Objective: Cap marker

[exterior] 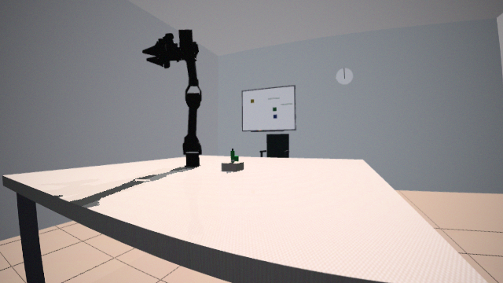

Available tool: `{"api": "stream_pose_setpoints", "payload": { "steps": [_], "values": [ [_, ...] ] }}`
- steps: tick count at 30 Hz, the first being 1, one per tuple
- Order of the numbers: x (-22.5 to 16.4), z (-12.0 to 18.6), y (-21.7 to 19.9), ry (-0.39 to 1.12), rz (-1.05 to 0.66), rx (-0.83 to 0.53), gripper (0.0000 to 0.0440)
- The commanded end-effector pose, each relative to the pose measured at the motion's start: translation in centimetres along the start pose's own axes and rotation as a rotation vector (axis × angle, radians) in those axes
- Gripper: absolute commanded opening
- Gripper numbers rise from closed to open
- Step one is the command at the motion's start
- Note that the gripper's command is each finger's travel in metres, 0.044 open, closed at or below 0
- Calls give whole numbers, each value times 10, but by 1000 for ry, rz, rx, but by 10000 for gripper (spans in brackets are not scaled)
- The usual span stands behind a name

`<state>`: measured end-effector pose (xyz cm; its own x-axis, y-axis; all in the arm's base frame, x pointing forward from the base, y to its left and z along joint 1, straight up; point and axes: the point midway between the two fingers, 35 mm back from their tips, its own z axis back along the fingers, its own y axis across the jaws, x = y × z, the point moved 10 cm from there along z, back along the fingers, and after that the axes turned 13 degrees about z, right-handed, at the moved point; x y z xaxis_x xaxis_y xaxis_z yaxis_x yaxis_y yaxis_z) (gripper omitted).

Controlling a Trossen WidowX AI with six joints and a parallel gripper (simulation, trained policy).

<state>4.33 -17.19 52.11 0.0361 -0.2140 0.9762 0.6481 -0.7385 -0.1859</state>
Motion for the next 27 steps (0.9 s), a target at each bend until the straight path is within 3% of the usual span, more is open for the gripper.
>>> {"api": "stream_pose_setpoints", "payload": {
  "steps": [1, 8, 27],
  "values": [
    [-1, 1, 2, 1, -4, 11, 374],
    [-7, 10, 15, 14, -27, 109, 205],
    [-27, 35, 44, 66, -78, 331, 231]
  ]
}}
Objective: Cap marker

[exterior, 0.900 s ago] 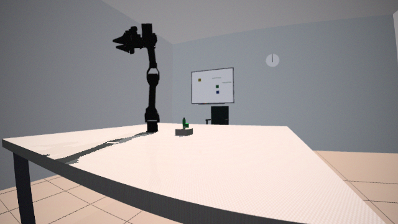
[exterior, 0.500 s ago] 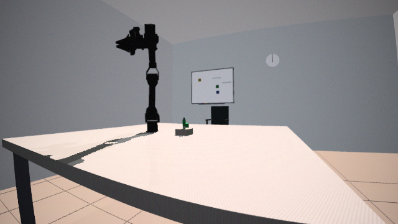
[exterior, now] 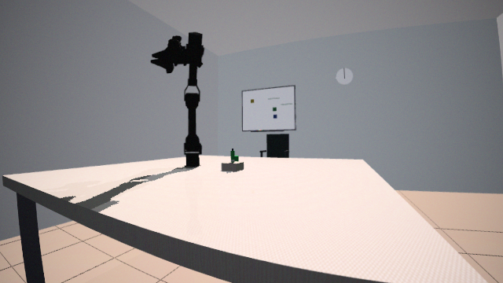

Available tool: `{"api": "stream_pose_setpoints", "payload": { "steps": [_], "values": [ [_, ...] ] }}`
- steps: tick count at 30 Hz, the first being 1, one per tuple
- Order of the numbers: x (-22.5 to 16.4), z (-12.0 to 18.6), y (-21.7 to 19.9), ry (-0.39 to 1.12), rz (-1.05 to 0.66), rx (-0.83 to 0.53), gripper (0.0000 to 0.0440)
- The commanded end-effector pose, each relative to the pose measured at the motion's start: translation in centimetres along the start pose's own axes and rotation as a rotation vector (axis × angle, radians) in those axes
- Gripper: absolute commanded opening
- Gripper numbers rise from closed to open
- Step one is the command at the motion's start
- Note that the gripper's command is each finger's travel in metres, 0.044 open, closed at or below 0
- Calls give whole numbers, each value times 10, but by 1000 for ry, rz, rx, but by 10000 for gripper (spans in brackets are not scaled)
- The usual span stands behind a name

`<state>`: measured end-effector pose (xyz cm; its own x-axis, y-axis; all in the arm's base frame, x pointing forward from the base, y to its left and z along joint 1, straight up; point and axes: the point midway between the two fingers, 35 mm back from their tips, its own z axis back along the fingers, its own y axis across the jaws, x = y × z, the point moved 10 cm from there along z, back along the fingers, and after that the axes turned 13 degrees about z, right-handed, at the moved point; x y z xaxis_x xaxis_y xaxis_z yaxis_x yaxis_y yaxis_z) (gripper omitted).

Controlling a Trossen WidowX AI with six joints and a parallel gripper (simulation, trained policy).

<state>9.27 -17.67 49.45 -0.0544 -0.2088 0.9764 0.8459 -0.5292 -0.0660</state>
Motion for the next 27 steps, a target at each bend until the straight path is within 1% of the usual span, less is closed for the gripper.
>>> {"api": "stream_pose_setpoints", "payload": {
  "steps": [1, 27],
  "values": [
    [-5, 2, 6, 14, -9, 37, 232],
    [-40, 32, 45, 135, -69, 300, 266]
  ]
}}
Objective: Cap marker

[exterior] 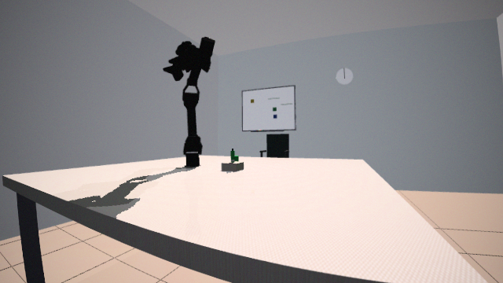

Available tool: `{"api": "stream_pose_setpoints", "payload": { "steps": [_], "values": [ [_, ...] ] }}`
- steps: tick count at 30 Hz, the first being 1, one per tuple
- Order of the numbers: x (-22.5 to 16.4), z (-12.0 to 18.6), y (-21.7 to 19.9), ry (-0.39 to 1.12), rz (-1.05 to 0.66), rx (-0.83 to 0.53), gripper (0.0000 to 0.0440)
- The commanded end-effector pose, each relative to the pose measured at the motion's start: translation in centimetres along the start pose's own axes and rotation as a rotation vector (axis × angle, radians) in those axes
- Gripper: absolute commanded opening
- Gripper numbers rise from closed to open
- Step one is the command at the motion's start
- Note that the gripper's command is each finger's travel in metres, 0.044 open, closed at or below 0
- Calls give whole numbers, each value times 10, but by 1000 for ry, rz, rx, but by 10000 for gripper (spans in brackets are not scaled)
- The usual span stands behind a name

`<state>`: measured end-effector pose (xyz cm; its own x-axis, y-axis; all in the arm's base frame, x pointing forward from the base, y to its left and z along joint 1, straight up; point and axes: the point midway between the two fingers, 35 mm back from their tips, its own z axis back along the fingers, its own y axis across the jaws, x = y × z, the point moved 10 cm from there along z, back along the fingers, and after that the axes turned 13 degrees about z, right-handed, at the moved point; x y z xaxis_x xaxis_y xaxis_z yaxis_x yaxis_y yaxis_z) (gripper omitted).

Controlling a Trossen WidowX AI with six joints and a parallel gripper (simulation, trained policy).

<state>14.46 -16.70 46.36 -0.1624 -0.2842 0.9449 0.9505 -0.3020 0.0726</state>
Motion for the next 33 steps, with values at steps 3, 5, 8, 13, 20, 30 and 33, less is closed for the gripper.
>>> {"api": "stream_pose_setpoints", "payload": {
  "steps": [3, 5, 8, 13, 20, 30, 33],
  "values": [
    [-10, 3, 9, 34, -9, 48, 269],
    [-13, 4, 13, 47, -13, 66, 271],
    [-18, 7, 17, 65, -18, 93, 274],
    [-27, 11, 25, 98, -26, 135, 279],
    [-39, 18, 35, 147, -35, 189, 286],
    [-58, 29, 48, 224, -39, 256, 293],
    [-64, 32, 52, 250, -37, 273, 295]
  ]
}}
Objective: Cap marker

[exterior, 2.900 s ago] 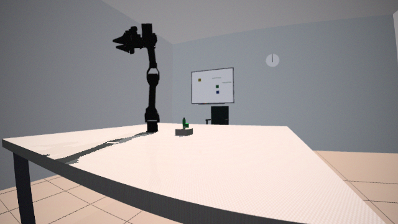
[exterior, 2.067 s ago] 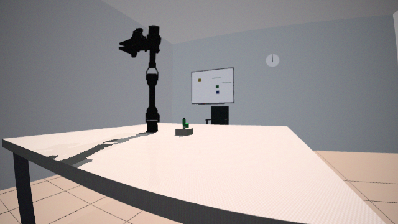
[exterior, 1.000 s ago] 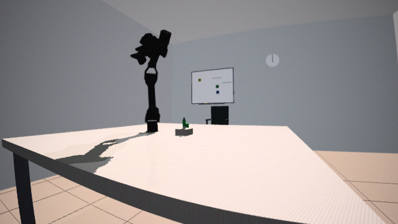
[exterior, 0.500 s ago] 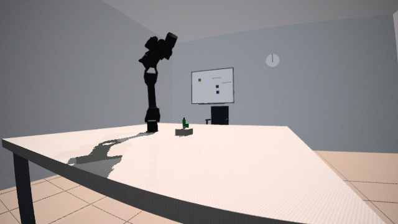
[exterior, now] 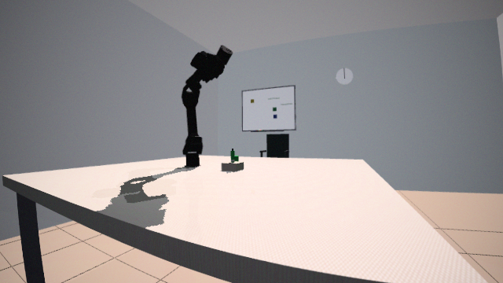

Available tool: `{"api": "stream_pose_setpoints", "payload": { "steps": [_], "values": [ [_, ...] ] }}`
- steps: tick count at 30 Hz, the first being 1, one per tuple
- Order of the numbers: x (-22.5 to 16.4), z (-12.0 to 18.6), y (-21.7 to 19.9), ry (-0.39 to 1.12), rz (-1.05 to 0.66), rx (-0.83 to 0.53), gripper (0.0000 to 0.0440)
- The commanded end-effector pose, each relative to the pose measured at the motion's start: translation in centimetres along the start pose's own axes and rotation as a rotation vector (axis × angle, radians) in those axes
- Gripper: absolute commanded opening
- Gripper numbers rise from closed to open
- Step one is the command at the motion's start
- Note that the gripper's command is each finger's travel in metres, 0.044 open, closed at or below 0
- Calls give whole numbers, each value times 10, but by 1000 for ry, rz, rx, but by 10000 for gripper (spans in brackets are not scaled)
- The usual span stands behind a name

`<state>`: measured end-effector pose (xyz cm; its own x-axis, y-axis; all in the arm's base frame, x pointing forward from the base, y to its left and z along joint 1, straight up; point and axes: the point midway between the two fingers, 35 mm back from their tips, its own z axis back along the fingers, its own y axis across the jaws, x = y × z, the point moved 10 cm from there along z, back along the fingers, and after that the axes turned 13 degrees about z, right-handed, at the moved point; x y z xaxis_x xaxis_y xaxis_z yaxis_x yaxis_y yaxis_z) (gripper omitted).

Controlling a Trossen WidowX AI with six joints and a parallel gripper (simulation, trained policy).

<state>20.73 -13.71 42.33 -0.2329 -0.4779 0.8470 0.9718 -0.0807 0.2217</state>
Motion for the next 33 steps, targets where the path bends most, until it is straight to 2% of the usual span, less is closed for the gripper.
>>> {"api": "stream_pose_setpoints", "payload": {
  "steps": [1, 33],
  "values": [
    [-10, -1, 5, 35, 6, 11, 295],
    [-84, 17, 32, 324, 25, 105, 304]
  ]
}}
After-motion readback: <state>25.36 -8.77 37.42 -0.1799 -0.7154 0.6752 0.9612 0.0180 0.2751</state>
